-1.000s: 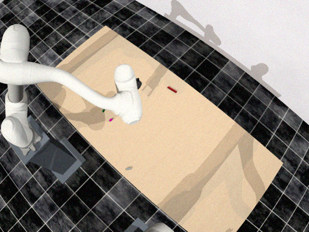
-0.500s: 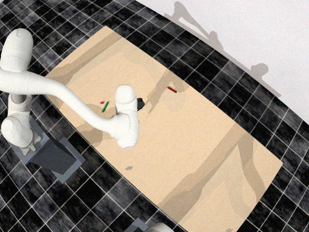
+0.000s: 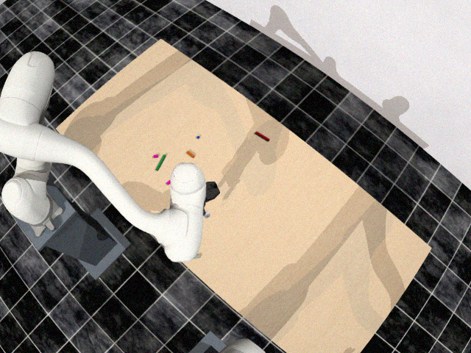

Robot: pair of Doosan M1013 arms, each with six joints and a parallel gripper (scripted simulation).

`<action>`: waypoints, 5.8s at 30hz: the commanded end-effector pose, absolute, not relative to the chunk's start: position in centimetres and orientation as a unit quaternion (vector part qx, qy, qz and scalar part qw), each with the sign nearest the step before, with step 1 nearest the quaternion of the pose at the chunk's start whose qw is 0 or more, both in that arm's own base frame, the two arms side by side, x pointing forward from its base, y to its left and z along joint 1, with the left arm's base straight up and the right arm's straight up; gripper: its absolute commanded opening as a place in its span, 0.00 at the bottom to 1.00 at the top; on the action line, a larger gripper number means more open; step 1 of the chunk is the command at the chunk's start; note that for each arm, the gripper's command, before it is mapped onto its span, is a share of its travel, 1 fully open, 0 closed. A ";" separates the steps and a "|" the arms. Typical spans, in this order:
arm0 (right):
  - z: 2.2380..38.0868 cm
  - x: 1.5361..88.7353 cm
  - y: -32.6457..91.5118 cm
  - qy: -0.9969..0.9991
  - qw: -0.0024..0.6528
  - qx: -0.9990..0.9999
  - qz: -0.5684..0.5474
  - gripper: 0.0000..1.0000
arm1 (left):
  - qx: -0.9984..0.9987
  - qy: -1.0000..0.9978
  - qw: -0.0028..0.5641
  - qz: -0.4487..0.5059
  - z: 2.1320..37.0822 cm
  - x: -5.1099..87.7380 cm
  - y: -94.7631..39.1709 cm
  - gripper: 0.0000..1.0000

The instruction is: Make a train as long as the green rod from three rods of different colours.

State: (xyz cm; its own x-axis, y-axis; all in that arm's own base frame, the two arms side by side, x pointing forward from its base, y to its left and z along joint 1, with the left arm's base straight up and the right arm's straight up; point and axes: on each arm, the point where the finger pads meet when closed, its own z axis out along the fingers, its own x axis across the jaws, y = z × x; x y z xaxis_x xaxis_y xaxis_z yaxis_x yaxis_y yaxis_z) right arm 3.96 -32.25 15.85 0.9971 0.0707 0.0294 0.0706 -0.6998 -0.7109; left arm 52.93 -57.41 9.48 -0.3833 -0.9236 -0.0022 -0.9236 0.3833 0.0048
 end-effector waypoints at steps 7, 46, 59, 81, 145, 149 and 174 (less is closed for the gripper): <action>15.9 4.2 -32.2 -0.037 0.383 -0.923 -0.005 1.00 | 0.497 -0.868 0.000 0.002 9.2 45.5 -62.6 1.00; 15.9 4.2 -32.2 -0.037 0.383 -0.923 -0.005 1.00 | 0.439 -0.898 0.000 0.001 8.5 37.6 -66.6 0.54; 15.9 4.2 -32.2 -0.037 0.383 -0.923 -0.005 1.00 | 0.439 -0.898 0.000 -0.001 7.3 37.6 -66.5 0.54; 15.9 4.2 -32.2 -0.037 0.383 -0.923 -0.005 1.00 | 0.439 -0.898 0.000 0.000 4.3 37.6 -66.5 0.54; 15.9 4.2 -32.2 -0.037 0.383 -0.923 -0.005 1.00 | 0.440 -0.898 0.000 0.001 3.3 37.5 -66.8 0.54; 15.9 4.2 -32.2 -0.037 0.383 -0.923 -0.005 1.00 | 0.440 -0.898 0.000 0.000 2.9 37.5 -66.7 0.54; 15.9 4.2 -32.2 -0.037 0.383 -0.923 -0.005 1.00 | 0.440 -0.898 0.000 0.002 1.9 37.5 -66.8 0.54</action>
State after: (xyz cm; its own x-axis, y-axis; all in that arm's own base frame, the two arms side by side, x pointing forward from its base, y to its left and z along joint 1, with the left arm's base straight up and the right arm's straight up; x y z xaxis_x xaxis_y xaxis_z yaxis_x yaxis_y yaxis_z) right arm 3.96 -32.25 15.85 0.9971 0.0707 0.0294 0.0706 -0.6998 -0.7109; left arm 37.71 -66.54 2.07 -0.6101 -0.7923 -0.0008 -0.7923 0.6101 0.0024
